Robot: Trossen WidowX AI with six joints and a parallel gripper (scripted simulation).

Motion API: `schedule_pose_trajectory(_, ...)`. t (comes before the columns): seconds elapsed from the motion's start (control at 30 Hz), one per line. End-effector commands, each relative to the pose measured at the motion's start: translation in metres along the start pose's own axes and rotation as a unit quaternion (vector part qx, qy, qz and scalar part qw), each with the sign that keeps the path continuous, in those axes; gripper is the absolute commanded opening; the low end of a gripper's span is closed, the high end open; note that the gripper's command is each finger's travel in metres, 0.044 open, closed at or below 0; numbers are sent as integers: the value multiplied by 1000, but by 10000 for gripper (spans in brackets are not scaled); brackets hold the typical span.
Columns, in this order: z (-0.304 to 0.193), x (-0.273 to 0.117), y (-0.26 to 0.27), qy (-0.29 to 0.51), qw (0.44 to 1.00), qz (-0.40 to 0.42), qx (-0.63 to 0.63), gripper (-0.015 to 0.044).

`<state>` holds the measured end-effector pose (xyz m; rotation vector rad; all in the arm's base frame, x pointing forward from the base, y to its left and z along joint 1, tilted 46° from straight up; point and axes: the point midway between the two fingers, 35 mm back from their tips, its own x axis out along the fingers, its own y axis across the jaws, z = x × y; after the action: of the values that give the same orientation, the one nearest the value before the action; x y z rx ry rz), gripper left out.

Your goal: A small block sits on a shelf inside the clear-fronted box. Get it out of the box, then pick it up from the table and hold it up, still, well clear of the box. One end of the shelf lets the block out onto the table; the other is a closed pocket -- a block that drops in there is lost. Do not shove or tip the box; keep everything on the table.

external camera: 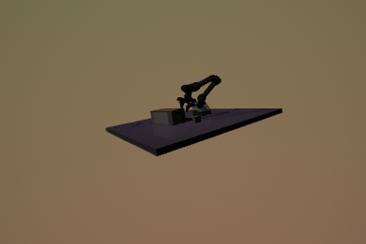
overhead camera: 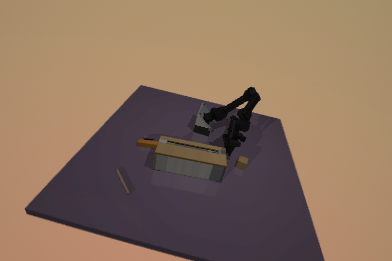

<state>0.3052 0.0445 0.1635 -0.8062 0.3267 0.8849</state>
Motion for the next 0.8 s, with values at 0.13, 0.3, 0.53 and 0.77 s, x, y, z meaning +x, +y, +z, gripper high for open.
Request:
schedule_pose_trajectory(0.13,-26,9,42,-22,876,19,-481,285)
schedule_pose_trajectory(0.3,-33,10,53,-28,802,19,-597,285)
schedule_pose_trajectory(0.53,-38,11,59,-33,731,18,-682,285)
schedule_pose_trajectory(0.77,-38,11,59,-33,731,18,-682,285)
